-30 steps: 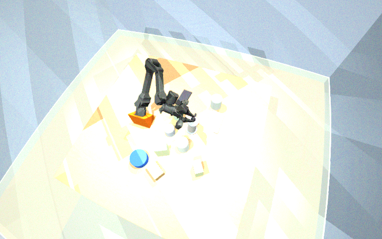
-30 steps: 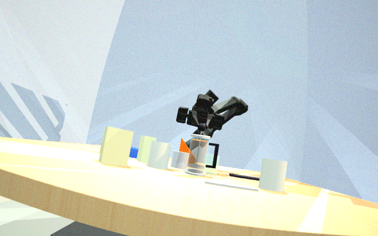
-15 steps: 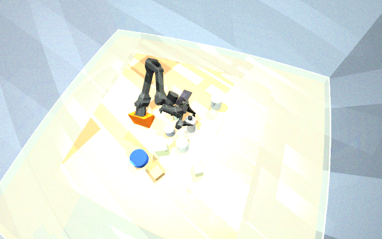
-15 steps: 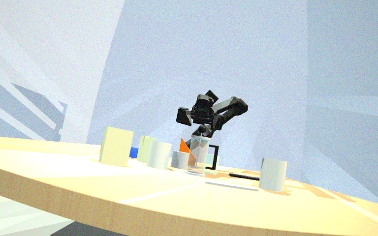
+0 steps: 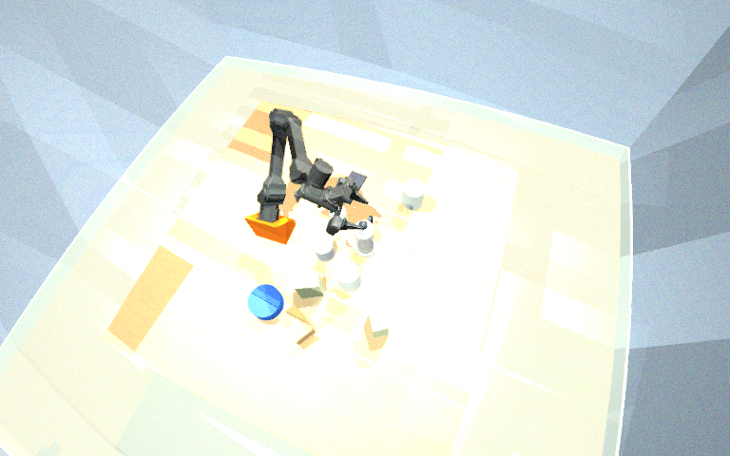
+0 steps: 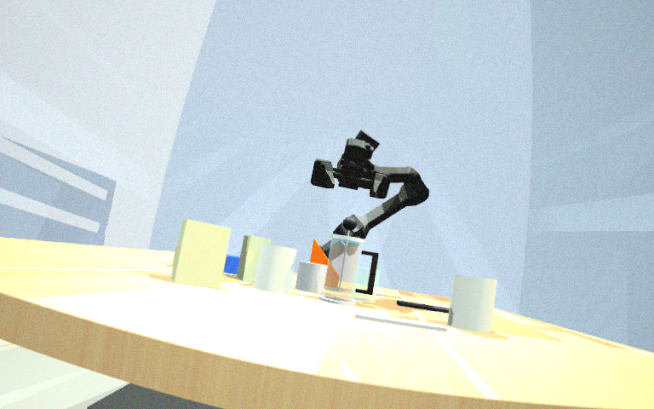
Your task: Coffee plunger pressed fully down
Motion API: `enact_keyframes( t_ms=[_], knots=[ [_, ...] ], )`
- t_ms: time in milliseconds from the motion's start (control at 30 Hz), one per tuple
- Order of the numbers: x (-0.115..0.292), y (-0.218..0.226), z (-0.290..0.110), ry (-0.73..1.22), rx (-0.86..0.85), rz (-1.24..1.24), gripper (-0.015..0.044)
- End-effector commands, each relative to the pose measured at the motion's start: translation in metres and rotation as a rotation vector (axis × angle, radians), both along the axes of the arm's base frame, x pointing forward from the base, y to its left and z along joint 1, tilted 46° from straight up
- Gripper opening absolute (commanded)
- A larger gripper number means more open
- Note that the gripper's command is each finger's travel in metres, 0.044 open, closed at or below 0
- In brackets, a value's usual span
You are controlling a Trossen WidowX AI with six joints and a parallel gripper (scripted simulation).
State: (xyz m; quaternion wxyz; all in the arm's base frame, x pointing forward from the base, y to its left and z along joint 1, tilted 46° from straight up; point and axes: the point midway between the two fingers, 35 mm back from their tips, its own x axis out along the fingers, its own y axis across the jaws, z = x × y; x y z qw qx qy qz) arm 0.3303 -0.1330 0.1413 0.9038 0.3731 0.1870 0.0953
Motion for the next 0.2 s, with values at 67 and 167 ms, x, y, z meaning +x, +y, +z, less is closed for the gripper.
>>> enact_keyframes(
  t_ms=[67, 167],
  knots=[
    [-0.0056, -0.0042, 0.0092, -0.004, 0.003, 0.008, 0.0440],
    [-0.0056, -0.0042, 0.0092, -0.004, 0.003, 0.008, 0.0440]
  ],
)
